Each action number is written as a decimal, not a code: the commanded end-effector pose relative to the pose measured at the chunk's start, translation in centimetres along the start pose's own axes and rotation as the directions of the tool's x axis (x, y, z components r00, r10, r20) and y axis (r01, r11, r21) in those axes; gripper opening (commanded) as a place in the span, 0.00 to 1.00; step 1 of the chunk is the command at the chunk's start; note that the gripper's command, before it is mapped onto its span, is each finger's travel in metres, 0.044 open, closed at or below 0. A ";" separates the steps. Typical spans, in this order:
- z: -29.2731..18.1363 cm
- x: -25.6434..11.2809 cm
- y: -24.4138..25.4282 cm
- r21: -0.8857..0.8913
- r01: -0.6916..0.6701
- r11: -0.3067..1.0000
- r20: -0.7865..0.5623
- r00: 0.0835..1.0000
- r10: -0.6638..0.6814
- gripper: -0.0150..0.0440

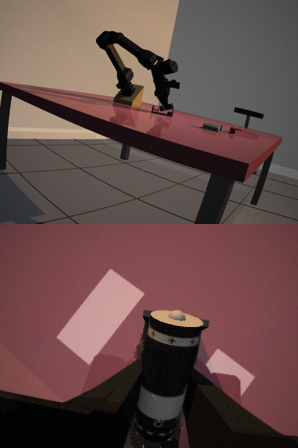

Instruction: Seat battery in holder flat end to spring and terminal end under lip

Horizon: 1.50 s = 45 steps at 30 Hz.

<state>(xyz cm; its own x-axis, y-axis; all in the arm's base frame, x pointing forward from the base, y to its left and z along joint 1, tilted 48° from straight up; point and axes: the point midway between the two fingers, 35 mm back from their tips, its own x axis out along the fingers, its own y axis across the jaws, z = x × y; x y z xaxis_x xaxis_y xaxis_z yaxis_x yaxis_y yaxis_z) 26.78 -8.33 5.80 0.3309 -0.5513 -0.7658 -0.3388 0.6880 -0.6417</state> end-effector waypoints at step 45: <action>-2.8 -0.5 -0.1 -0.016 -0.004 1.000 0.068 0.998 0.005 0.40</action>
<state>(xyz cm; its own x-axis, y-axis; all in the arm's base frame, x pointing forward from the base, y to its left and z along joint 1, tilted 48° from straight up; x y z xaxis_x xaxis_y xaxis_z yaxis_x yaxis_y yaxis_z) 24.59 -9.29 6.31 0.4024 -0.5103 -0.7600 -0.3452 0.6844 -0.6422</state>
